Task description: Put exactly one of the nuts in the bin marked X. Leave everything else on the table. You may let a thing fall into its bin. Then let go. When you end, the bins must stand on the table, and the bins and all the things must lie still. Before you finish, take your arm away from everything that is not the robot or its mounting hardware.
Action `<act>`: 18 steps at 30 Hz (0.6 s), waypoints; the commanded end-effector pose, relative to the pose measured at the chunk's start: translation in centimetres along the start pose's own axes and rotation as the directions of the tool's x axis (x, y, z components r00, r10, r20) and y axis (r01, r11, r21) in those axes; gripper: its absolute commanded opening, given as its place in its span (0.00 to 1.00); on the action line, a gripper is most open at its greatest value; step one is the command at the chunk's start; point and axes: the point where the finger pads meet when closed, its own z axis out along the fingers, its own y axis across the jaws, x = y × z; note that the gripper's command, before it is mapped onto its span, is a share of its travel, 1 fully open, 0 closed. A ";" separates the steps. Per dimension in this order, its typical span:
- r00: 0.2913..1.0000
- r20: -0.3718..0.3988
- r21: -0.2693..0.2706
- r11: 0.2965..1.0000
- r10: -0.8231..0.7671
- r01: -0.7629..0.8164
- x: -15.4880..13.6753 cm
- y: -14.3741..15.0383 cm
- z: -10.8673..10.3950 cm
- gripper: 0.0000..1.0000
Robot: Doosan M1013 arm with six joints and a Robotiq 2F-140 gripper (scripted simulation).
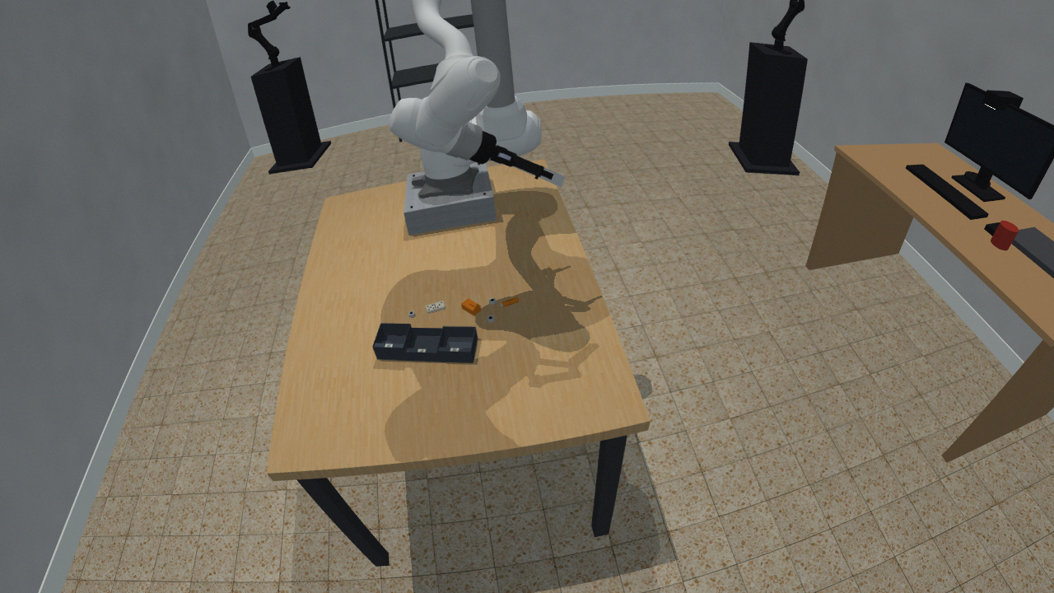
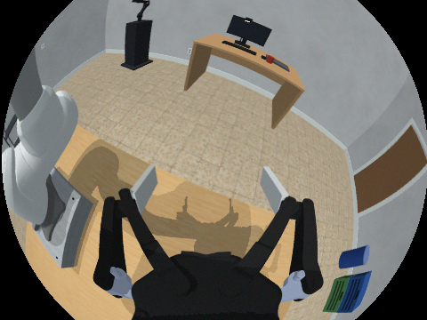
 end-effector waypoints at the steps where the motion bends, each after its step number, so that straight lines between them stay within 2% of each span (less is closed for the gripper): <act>1: 1.000 0.000 0.000 1.000 0.000 0.000 0.0 0.0 0.0 1.00; 17: 1.000 0.000 0.000 1.000 0.000 0.000 0.0 0.0 0.0 1.00; 18: 1.000 0.000 0.000 1.000 0.000 0.000 -0.6 -0.2 0.5 0.05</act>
